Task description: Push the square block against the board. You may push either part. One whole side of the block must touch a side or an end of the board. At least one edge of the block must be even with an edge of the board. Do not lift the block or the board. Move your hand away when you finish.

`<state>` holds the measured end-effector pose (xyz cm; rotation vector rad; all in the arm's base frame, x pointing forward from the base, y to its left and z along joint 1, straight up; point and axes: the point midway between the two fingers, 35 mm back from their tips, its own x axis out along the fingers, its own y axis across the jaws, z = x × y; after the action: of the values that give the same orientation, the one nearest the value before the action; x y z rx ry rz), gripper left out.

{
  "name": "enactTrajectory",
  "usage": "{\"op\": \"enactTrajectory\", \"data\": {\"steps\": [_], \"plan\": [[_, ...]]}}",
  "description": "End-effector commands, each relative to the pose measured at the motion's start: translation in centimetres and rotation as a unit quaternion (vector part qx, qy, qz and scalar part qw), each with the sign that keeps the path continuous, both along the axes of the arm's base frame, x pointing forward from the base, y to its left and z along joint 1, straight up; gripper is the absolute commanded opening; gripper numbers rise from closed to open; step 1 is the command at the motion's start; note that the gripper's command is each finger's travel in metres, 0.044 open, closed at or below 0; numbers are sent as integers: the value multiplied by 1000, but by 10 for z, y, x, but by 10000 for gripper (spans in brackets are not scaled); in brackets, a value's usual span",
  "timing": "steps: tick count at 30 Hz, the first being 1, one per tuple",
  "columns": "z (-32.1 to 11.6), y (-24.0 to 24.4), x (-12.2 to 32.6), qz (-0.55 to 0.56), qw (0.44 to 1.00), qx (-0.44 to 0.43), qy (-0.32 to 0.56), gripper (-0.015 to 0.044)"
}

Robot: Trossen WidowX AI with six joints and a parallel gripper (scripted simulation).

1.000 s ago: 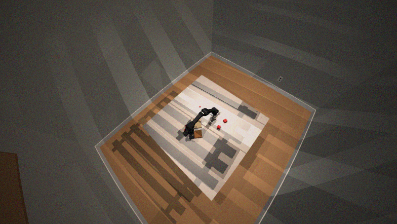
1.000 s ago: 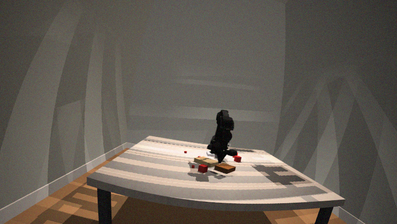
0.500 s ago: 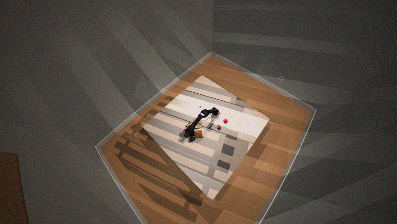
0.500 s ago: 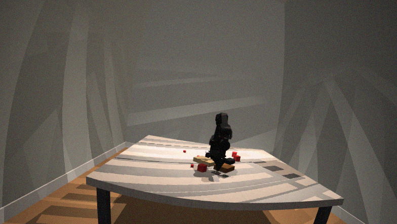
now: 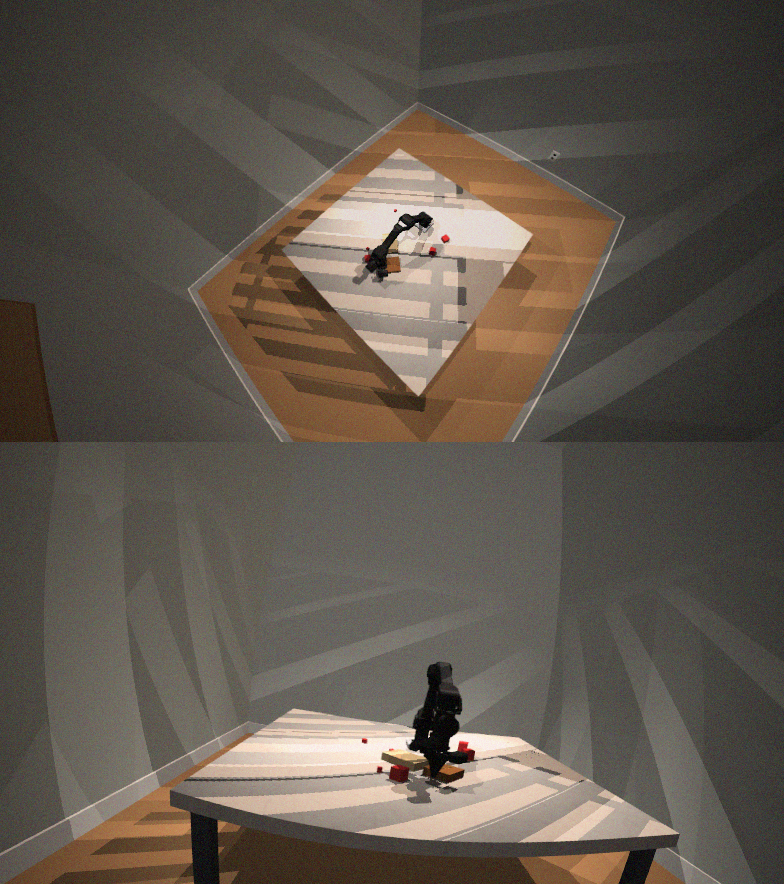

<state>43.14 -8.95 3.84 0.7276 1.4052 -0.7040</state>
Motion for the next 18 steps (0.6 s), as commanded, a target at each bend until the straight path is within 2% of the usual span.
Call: {"op": "enactTrajectory", "data": {"steps": [1, 18], "plan": [[-2, 2, -2, -1, 1000, 1, 3, 0], [0, -19, 16, -1, 1000, 0, 2, 0]]}}
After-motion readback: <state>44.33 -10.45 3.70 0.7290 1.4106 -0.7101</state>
